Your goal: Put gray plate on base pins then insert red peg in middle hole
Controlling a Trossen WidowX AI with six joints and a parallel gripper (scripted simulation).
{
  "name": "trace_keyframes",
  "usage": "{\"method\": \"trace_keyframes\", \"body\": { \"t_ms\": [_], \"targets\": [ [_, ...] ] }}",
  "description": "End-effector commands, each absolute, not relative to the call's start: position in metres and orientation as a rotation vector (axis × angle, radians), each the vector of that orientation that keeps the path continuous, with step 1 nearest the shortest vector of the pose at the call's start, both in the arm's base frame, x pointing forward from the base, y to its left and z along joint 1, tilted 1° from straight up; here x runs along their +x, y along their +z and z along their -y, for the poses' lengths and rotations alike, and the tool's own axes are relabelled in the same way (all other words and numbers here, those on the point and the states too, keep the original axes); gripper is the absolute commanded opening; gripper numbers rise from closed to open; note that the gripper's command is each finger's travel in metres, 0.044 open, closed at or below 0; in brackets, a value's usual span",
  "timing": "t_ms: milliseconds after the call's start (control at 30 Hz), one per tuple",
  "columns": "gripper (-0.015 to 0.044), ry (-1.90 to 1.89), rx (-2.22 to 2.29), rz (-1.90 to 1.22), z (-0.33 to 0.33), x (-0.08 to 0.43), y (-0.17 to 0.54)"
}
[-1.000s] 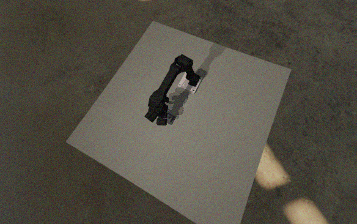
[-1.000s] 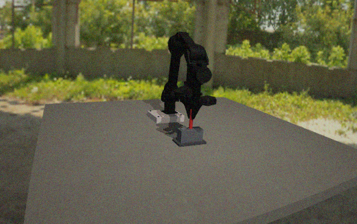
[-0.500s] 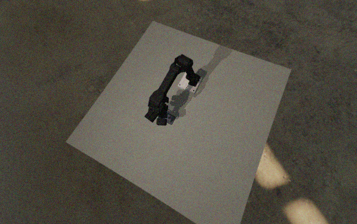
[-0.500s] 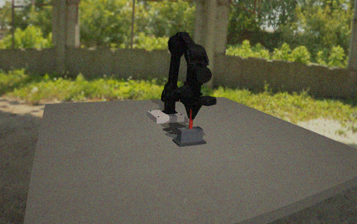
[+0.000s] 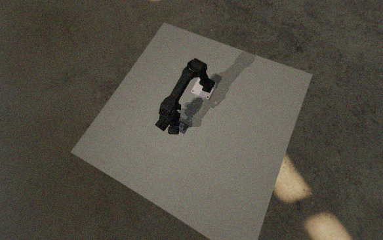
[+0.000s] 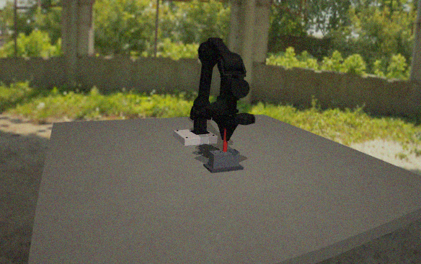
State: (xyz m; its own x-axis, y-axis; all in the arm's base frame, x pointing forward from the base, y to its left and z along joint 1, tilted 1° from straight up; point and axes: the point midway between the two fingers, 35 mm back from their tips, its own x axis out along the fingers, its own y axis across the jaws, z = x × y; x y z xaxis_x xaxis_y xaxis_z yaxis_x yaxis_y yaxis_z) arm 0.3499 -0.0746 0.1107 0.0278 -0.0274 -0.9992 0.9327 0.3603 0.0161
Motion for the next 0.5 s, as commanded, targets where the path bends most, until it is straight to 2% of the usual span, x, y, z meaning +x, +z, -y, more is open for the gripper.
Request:
{"method": "trace_keyframes", "body": {
  "t_ms": [0,467],
  "targets": [
    [0.0000,-0.934,0.923,-1.322,0.0741,0.3496,0.1098],
    [0.0000,-0.934,0.923,-1.322,0.0738,0.3516,0.1089]
  ]
}}
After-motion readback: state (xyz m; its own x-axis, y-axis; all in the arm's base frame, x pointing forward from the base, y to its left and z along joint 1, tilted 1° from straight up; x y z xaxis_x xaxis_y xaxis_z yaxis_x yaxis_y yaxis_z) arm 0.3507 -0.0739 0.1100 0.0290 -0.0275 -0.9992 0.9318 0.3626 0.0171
